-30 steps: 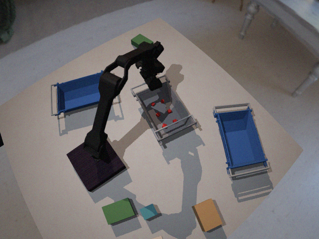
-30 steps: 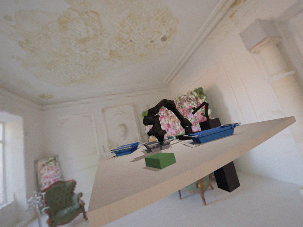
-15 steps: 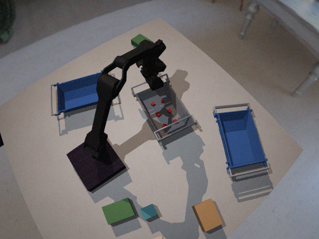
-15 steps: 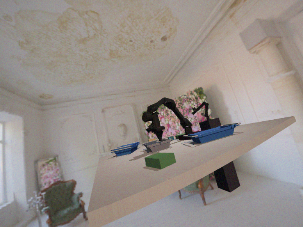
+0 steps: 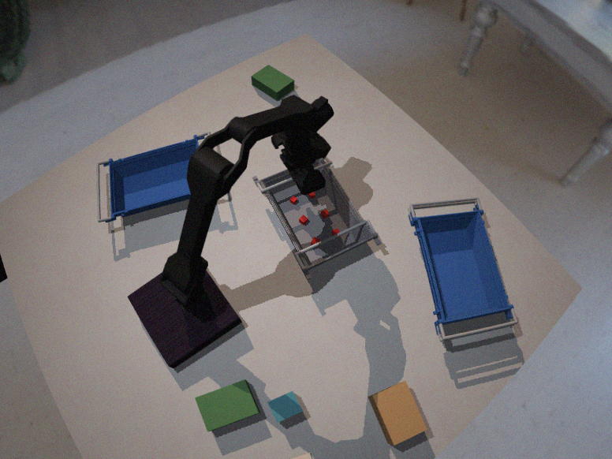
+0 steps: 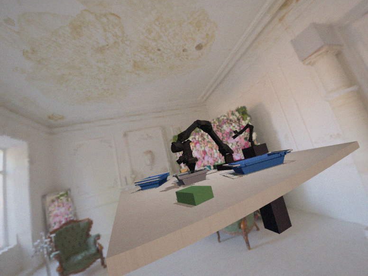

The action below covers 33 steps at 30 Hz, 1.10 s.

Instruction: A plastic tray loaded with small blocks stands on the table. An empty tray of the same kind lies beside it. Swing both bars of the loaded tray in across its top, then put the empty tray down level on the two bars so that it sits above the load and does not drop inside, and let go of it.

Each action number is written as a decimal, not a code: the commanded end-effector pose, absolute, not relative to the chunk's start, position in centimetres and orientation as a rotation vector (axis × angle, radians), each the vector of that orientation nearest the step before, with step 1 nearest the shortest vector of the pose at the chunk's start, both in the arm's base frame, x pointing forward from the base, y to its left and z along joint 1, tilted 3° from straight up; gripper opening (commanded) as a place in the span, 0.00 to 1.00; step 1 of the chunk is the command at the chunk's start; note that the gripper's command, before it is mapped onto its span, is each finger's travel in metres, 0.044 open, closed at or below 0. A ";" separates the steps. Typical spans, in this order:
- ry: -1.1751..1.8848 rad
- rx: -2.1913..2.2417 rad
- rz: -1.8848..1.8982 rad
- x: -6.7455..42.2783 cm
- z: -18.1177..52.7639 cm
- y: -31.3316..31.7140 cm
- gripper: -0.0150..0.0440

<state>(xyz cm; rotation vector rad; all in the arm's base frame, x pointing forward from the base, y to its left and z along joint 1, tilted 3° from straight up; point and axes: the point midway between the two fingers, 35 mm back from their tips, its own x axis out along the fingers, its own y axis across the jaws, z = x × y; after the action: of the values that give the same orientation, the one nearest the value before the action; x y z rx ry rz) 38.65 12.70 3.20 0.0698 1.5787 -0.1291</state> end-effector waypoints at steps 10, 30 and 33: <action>1.574 0.066 -0.115 38.8 7.3 13.1 0.39; 1.574 0.064 -0.118 38.8 6.4 12.9 0.39; 1.574 0.064 -0.118 38.8 6.4 12.9 0.35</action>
<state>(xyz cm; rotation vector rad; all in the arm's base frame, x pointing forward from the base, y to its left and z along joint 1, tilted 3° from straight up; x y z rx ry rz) 38.78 12.94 6.46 0.0635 1.5748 -0.1184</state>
